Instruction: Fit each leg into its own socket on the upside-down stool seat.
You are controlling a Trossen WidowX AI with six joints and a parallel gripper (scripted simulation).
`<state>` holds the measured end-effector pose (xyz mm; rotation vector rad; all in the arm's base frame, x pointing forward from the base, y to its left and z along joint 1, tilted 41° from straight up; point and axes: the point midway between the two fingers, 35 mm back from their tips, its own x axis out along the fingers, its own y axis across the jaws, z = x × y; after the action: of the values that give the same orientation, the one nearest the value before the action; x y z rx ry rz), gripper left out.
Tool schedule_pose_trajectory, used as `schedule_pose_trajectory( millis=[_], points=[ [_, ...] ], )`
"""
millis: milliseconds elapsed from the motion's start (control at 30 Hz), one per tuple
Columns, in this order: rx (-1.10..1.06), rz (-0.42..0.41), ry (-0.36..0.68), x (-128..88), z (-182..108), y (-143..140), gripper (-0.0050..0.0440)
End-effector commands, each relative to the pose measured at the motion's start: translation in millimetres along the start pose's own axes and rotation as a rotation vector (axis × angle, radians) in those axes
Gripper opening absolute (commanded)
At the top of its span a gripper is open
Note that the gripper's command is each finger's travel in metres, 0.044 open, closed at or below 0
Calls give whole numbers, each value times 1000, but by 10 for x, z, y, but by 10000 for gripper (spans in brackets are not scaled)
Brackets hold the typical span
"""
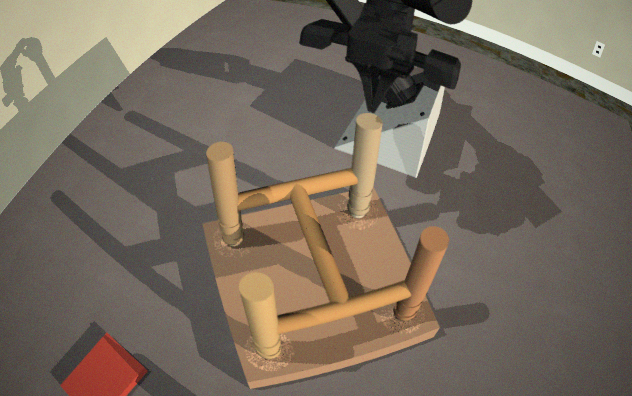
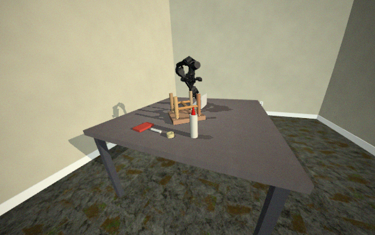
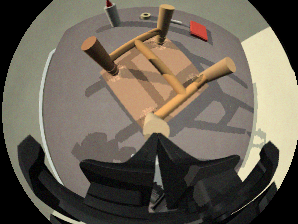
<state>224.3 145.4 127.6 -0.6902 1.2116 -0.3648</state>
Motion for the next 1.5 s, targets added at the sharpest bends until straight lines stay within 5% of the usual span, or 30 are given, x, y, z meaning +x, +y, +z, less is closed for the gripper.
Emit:
schedule_pose_trajectory(
  millis=[0, 1467],
  points=[
    [-1, 0, -5, 48, -15, -16, 0],
    [-1, 0, -5, 363, -91, -14, 0]
  ],
)
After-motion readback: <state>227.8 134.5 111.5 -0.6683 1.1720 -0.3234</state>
